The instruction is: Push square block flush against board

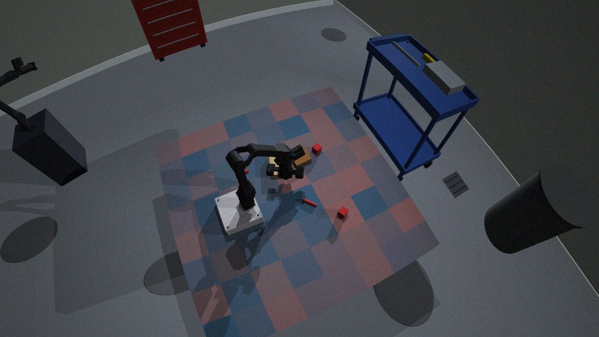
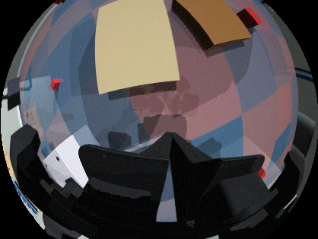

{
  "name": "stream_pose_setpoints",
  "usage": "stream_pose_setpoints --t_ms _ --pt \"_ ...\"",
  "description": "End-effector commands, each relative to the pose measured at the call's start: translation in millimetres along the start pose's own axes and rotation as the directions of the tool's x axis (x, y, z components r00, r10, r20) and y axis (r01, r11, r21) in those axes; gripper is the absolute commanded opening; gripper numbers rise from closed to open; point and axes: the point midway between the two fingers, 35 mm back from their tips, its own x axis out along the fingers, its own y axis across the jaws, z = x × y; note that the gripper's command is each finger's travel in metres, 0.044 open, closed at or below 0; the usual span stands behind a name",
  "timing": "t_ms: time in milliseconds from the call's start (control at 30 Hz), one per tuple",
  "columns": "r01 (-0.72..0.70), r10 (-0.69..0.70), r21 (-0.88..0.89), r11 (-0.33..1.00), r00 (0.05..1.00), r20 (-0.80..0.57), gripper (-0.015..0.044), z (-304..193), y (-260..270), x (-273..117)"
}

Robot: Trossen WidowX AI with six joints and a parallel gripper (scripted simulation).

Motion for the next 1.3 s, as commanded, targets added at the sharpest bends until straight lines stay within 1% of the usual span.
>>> stream_pose_setpoints --t_ms 0,267,567,933,1267 --pt "-0.013 0.013 0.020 1.000 1.000 -0.008 0.0000 -1 5 -1" --pt "-0.012 0.014 0.285 0.958 1.000 -0.007 0.0000 14 27 -1" --pt "-0.010 0.016 0.565 0.825 1.000 -0.006 0.0000 29 54 -2" --pt "-0.007 0.019 0.830 0.557 1.000 -0.004 0.0000 41 88 -2" --pt "-0.003 0.023 0.968 0.249 1.000 -0.003 0.0000 47 120 -3"
